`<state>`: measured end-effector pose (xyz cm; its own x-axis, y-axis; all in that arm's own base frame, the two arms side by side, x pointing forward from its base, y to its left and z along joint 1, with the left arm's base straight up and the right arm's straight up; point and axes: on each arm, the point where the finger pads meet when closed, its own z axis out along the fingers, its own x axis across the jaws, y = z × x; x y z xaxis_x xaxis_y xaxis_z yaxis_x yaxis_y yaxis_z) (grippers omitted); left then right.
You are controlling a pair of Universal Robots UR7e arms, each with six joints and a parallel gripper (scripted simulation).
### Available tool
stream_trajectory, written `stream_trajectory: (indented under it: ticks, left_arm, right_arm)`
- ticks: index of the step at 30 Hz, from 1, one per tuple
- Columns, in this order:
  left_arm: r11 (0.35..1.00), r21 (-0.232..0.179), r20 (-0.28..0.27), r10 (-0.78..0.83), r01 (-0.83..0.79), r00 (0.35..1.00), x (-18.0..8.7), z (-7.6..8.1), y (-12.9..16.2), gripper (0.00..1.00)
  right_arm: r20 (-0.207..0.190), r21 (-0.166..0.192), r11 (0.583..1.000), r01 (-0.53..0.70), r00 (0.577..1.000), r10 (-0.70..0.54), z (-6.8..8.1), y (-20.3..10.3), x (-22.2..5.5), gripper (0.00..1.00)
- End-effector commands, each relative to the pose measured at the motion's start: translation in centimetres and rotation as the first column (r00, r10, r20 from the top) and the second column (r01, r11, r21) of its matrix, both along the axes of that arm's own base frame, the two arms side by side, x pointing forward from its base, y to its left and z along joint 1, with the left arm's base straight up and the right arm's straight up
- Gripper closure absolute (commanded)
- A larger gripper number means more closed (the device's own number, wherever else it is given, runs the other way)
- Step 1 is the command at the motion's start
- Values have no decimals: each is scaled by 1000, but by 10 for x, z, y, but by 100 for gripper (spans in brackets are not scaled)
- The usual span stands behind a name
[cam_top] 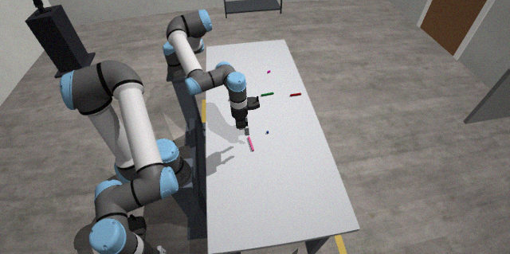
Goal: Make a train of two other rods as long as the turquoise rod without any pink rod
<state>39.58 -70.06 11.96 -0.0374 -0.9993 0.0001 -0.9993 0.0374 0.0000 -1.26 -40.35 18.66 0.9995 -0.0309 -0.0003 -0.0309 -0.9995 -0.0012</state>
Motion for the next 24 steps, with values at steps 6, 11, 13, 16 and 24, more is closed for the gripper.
stream_trajectory:
  ticks: [6, 11, 13, 16, 24]
  left_arm:
    - [1000, -3, 1, -31, 31, 1000, 4, 9, 11, 0]
    - [994, -2, 1, -110, 110, 994, 13, 26, 40, 0]
    - [991, -2, 1, -132, 132, 991, 16, 31, 48, 0]
    - [984, -2, 2, -181, 181, 984, 20, 40, 67, 0]
    - [931, -2, 2, -366, 366, 931, 30, 71, 144, 0]
  right_arm:
    - [0, -1, 1000, 0, 1000, 0, 0, 0, 0, 0]
    - [0, -1, 1000, 0, 1000, 0, 0, 0, 0, 0]
    - [0, -1, 1000, 0, 1000, 0, 0, 0, 0, 0]
    - [0, -1, 1000, 0, 1000, 0, 0, 0, 0, 0]
    - [0, -1, 1000, 0, 1000, 0, 0, 0, 0, 0]
